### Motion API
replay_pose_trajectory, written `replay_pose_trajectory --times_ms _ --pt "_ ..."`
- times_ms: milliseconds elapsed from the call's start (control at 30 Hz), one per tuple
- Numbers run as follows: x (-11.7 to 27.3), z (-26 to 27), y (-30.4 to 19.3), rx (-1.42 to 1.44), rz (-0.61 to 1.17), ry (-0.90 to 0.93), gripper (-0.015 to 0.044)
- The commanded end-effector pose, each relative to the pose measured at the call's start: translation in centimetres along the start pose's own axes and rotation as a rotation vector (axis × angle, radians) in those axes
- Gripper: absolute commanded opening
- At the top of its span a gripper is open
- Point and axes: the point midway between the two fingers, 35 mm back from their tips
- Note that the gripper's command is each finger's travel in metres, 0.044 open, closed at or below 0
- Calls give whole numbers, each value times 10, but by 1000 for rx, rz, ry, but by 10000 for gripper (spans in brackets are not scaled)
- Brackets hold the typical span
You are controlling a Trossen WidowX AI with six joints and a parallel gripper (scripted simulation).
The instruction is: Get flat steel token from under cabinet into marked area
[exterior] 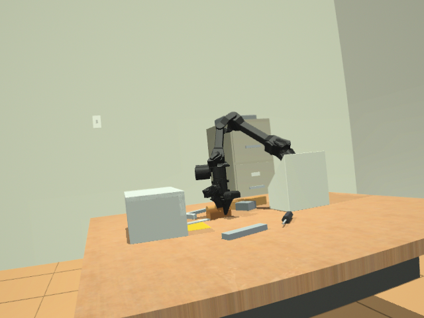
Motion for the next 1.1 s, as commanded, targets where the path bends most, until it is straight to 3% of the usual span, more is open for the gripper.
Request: replay_pose_trajectory --times_ms 0,1067 --pt "-1 0 -7 4 3 4 0" --pt "-1 -5 -47 5 5 4 0"
Point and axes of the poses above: the point midway between the two fingers, 35 mm back from their tips, its own x axis back along the fingers, its own z axis across the jaws, y = z × x, and after that the axes turned 3 degrees about -x, right-handed
